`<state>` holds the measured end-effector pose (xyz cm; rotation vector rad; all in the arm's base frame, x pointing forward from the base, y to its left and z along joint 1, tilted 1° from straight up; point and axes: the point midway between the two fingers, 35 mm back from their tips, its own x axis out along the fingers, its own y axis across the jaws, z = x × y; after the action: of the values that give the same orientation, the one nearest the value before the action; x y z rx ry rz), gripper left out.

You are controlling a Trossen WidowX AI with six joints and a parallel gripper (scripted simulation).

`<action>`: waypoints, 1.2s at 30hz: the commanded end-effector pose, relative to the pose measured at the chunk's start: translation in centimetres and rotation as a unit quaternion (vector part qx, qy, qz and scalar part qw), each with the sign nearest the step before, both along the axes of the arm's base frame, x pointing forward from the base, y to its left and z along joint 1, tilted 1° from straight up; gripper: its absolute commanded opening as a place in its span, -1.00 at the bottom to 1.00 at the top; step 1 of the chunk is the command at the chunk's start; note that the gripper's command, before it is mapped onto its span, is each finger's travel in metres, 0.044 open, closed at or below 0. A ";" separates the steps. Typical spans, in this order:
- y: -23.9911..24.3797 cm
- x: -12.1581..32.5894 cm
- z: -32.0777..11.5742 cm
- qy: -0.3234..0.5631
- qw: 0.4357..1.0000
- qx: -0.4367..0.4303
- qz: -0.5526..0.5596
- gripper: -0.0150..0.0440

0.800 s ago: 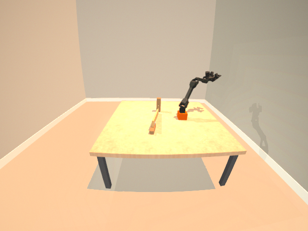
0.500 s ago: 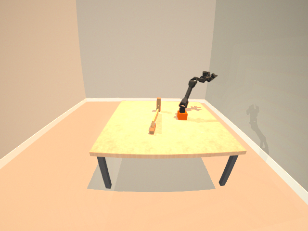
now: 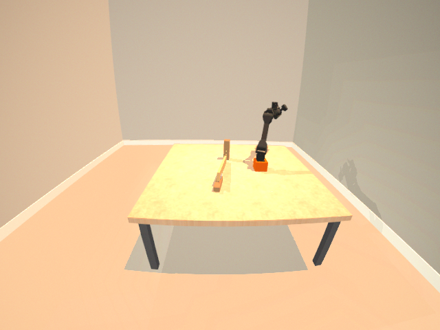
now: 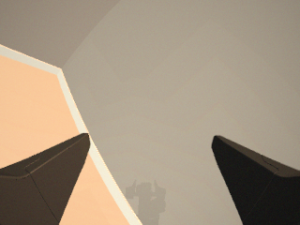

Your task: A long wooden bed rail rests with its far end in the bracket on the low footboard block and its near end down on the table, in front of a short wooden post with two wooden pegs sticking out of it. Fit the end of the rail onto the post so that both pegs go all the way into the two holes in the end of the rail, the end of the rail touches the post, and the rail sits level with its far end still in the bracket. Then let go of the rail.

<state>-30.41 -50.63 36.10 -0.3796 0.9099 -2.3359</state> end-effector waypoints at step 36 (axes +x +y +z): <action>12.4 61.2 -16.0 0.169 0.642 0.383 0.642 1.00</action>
<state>27.92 -41.98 21.33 -0.7141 1.1248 -0.6215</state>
